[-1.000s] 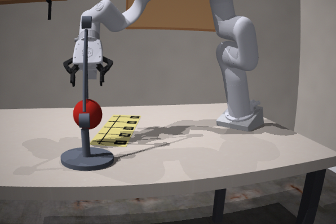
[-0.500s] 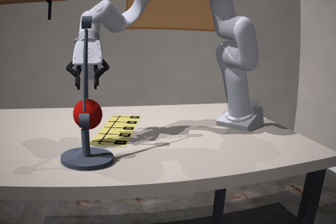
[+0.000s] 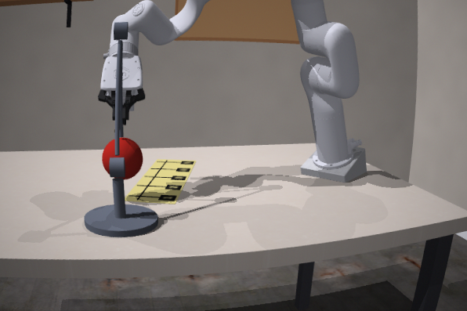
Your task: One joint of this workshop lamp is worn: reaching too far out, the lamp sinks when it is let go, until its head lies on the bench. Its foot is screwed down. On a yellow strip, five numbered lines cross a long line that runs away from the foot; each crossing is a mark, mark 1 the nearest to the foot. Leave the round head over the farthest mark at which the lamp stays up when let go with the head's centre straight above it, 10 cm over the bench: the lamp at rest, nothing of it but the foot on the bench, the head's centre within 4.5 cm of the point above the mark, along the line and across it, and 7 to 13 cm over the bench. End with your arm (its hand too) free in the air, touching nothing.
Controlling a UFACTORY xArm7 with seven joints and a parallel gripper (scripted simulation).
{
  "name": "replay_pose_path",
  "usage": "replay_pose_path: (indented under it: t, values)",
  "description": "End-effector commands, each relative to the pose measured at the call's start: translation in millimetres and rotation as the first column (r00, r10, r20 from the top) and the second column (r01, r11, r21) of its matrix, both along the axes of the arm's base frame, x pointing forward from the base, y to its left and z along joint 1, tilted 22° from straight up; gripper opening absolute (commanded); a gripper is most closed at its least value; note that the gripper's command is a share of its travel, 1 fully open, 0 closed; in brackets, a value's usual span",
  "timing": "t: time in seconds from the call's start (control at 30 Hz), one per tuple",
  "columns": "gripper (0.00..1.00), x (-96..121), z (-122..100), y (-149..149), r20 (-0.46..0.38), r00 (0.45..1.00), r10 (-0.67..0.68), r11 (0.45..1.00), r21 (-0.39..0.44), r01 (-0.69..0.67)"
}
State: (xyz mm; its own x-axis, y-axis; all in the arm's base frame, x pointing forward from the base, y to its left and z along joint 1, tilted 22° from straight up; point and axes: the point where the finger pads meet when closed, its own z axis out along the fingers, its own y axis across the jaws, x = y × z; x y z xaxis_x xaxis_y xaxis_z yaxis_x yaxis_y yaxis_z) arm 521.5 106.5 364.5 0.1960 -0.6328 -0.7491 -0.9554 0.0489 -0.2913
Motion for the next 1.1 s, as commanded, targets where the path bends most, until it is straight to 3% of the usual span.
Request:
replay_pose_path:
  t: [0.0,0.4,1.07]
  values:
    - [0.0,0,2,-1,0.004,1.0,-0.001,1.0,0.0,0.001]
    - [0.0,0,2,-1,0.004,1.0,-0.001,1.0,0.0,0.001]
    - [0.0,-19,-8,-9,-0.031,0.992,-0.126,0.991,0.039,0.128]
